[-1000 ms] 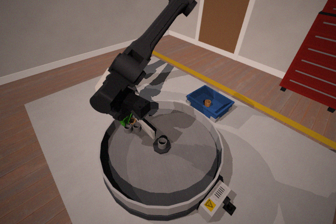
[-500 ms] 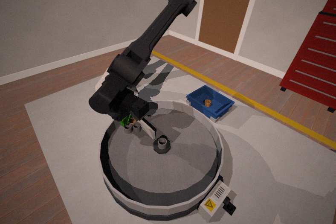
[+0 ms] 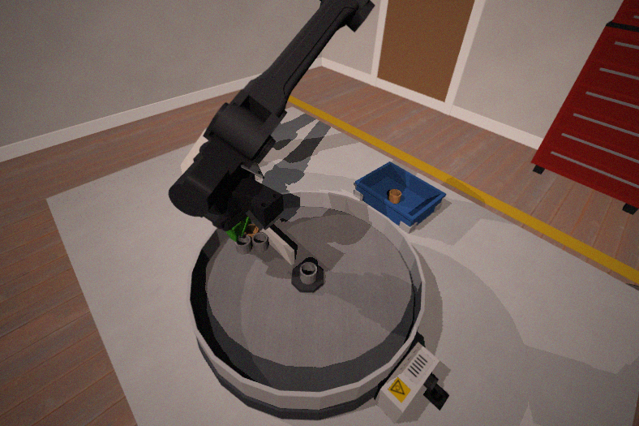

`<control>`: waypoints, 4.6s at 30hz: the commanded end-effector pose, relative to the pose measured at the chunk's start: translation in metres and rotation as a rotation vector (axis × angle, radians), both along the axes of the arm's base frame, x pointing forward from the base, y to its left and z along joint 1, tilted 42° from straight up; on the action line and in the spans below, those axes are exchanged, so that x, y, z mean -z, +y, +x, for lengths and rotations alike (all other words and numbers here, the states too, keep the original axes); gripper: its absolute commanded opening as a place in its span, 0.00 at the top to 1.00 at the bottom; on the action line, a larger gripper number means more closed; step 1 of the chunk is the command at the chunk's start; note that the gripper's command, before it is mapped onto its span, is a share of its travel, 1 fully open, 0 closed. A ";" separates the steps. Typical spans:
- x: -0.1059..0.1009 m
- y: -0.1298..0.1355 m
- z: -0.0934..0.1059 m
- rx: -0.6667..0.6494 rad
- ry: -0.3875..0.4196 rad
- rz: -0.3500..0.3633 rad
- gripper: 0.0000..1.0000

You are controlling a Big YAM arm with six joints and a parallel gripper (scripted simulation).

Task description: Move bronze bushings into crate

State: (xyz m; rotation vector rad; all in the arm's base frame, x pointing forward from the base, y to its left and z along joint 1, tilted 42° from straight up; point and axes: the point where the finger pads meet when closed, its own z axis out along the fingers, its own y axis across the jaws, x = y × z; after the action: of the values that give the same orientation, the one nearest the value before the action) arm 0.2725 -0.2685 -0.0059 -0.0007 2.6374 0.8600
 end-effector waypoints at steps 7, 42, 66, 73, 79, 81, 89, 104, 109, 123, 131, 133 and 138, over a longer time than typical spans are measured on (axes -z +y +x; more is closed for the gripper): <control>-0.003 -0.004 -0.004 0.021 -0.006 -0.018 0.87; -0.002 0.002 -0.010 0.023 -0.006 -0.017 0.87; -0.011 -0.011 -0.004 0.019 -0.018 -0.034 0.87; -0.011 -0.011 -0.004 0.019 -0.018 -0.034 0.87; -0.011 -0.011 -0.004 0.019 -0.018 -0.034 0.87; -0.011 -0.011 -0.004 0.019 -0.018 -0.034 0.87; -0.011 -0.011 -0.004 0.019 -0.018 -0.034 0.87; -0.015 -0.019 0.001 0.019 -0.026 -0.048 0.87; -0.015 -0.019 0.001 0.019 -0.026 -0.048 0.87; -0.015 -0.019 0.001 0.019 -0.026 -0.048 0.87; -0.015 -0.019 0.001 0.019 -0.026 -0.048 0.87; -0.015 -0.019 0.001 0.019 -0.026 -0.048 0.87; -0.015 -0.019 0.001 0.019 -0.026 -0.048 0.87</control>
State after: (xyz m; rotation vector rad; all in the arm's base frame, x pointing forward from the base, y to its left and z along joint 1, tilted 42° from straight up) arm 0.2660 -0.2584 -0.0092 0.0078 2.6391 0.8785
